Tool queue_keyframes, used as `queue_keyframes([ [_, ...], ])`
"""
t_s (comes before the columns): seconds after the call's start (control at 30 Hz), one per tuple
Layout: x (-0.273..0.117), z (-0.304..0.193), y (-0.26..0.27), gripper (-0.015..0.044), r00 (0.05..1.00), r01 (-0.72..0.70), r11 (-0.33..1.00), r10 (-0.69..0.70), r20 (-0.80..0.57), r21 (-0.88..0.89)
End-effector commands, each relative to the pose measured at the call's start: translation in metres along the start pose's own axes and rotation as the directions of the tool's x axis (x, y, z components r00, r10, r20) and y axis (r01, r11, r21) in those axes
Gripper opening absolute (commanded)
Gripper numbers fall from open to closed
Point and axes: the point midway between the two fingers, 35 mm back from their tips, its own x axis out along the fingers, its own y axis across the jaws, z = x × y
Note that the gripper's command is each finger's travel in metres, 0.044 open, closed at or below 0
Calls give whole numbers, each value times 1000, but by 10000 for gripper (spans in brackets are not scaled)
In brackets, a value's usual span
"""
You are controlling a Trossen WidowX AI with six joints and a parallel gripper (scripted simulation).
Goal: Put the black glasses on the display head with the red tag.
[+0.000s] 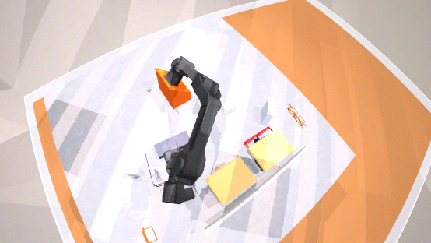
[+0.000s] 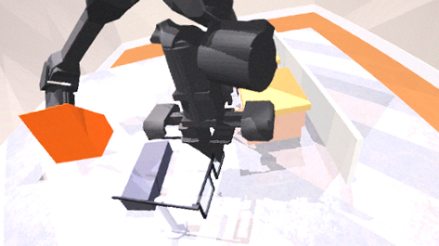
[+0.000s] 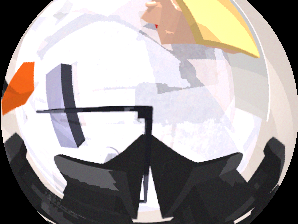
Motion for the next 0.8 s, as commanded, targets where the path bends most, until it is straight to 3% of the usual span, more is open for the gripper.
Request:
queue_keyframes([
  [0.0,-23,-4,0,0,1000,5,1000,-5,-6,-2],
  [0.27,-41,0,1,0,1000,7,1000,-7,-11,21],
  [0.77,-81,63,5,0,995,75,935,-47,-88,347],
])
